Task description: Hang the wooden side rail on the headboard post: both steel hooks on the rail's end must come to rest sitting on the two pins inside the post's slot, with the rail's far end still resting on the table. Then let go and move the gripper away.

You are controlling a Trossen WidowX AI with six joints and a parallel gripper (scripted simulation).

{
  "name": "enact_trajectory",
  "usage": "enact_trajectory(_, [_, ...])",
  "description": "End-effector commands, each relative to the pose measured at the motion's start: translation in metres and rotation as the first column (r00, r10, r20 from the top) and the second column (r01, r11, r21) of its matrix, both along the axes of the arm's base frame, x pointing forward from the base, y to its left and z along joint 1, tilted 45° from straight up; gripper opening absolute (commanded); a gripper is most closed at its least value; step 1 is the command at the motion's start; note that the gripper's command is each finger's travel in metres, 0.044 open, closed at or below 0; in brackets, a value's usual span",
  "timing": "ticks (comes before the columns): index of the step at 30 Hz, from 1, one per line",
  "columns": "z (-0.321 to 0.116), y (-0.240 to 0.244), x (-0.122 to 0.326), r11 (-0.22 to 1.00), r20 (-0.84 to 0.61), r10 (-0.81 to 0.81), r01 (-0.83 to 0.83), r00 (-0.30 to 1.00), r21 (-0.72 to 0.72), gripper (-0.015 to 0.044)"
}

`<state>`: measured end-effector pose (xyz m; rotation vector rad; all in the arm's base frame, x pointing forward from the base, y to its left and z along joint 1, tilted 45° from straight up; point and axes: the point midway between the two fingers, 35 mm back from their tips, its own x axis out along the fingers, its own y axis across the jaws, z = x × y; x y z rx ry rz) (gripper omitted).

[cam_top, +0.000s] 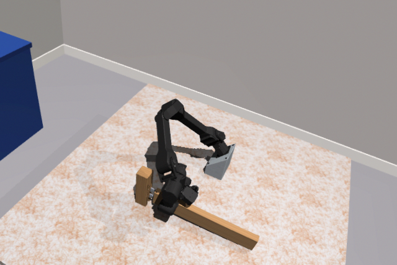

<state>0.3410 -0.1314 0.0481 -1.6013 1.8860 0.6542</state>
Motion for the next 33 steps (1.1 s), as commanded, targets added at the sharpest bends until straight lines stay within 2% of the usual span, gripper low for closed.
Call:
enact_trajectory(1, [0.0019, 0.0051, 0.0022, 1.0, 0.006, 0.009, -0.009, 1.0, 0.005, 0.0])
enact_trajectory(33, [0.0043, 0.0026, 0.004, 1.0, 0.006, 0.009, -0.009, 1.0, 0.005, 0.0])
